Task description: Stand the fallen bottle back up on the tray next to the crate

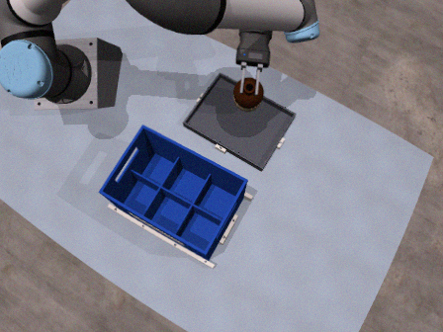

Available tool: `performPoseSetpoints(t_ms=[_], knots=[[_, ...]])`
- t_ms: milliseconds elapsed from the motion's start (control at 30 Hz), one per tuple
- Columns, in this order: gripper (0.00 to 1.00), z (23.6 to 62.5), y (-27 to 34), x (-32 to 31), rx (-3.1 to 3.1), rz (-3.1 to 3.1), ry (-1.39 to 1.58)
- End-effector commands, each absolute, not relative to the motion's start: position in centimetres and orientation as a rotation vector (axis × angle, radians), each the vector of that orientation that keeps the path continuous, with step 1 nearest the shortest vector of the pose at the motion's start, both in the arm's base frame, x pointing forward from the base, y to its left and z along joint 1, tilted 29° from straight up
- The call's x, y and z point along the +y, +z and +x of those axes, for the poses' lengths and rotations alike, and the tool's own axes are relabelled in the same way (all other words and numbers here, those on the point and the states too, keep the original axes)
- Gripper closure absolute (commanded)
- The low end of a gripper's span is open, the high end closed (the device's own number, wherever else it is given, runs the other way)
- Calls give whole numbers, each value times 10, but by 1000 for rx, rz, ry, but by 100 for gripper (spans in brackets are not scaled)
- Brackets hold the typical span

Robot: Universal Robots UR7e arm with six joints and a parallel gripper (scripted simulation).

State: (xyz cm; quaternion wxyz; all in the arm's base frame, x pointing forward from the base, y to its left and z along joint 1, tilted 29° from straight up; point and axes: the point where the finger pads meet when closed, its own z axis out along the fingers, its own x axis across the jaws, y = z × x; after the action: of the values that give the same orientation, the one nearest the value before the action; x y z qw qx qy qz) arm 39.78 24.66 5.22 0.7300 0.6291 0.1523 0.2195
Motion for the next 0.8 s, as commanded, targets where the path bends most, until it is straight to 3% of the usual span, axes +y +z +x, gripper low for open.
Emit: performPoseSetpoints(t_ms=[0,767], knots=[[100,398,53,247,335,1386,484],[100,400,46,244,335,1386,484]])
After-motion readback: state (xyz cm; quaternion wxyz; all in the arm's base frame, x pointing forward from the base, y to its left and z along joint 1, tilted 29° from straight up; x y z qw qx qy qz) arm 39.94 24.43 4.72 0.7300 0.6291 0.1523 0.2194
